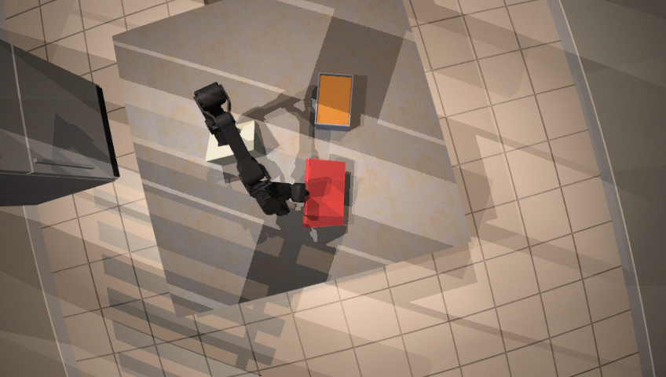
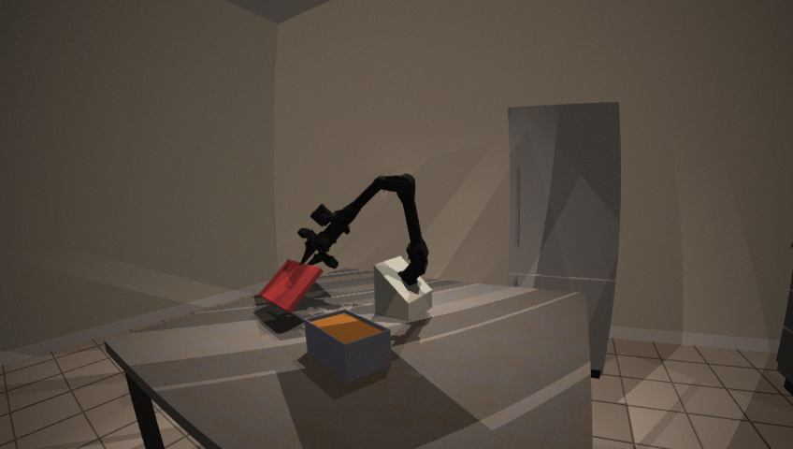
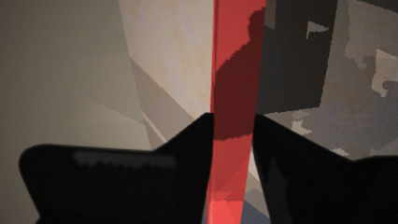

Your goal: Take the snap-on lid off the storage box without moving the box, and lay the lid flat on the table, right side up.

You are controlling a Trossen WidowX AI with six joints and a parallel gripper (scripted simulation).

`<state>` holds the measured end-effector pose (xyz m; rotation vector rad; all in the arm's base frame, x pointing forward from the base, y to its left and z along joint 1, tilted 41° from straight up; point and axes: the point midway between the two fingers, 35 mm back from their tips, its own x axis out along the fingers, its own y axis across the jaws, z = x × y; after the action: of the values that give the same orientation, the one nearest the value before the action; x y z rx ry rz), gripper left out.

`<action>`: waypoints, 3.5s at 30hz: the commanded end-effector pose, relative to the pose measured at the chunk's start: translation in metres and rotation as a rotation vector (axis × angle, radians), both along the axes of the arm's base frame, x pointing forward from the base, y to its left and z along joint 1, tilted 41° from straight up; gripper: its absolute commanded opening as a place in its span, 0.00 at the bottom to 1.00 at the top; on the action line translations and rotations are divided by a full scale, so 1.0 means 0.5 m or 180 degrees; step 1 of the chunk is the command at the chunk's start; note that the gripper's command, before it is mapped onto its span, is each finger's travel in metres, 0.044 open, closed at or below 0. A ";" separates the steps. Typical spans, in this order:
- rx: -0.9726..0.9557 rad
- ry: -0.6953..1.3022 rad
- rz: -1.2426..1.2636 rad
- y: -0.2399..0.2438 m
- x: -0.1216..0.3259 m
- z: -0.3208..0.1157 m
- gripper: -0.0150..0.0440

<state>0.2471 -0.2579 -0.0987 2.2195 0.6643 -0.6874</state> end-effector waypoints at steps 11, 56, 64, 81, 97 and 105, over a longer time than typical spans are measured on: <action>-0.0005 -0.0024 -0.0007 0.012 0.002 -0.014 0.25; -0.0002 -0.0026 -0.0007 0.059 0.002 -0.070 0.25; -0.0002 -0.0027 -0.0007 0.067 0.001 -0.080 0.25; 0.0000 -0.0027 -0.0007 0.085 0.001 -0.101 0.25; 0.0001 -0.0028 -0.0007 0.101 0.001 -0.120 0.25; 0.0001 -0.0029 -0.0007 0.110 0.001 -0.130 0.25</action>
<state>0.2491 -0.2094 -0.1589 2.2094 0.6436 -0.6641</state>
